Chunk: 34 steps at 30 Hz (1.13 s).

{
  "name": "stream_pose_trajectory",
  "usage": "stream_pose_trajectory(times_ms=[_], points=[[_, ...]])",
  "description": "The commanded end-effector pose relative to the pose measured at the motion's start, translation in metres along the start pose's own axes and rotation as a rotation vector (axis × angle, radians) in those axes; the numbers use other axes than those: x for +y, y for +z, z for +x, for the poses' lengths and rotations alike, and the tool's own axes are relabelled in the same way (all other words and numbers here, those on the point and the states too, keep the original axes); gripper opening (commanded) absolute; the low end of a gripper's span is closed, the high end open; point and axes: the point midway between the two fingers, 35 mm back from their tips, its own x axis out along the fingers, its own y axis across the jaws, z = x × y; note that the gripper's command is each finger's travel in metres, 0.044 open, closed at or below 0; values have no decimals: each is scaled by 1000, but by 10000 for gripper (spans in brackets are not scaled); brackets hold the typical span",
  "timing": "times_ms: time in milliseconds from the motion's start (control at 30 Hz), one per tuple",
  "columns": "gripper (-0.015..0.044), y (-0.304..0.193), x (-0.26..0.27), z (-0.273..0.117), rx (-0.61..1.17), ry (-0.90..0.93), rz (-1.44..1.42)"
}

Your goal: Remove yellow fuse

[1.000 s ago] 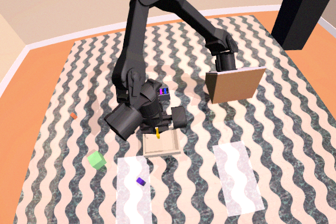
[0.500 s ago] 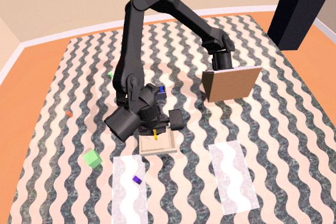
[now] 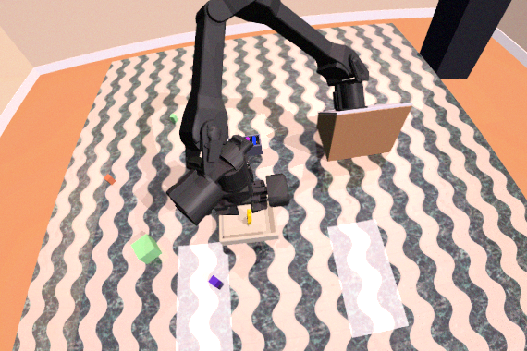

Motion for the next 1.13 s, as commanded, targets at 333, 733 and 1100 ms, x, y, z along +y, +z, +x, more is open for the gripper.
stream_pose_trajectory(times_ms=[333, 733, 1100], points=[[330, 0, 0, -37, 0, 3, -7], [330, 0, 0, -35, -3, 3, -12], [330, 0, 0, -35, -3, 3, -12]])
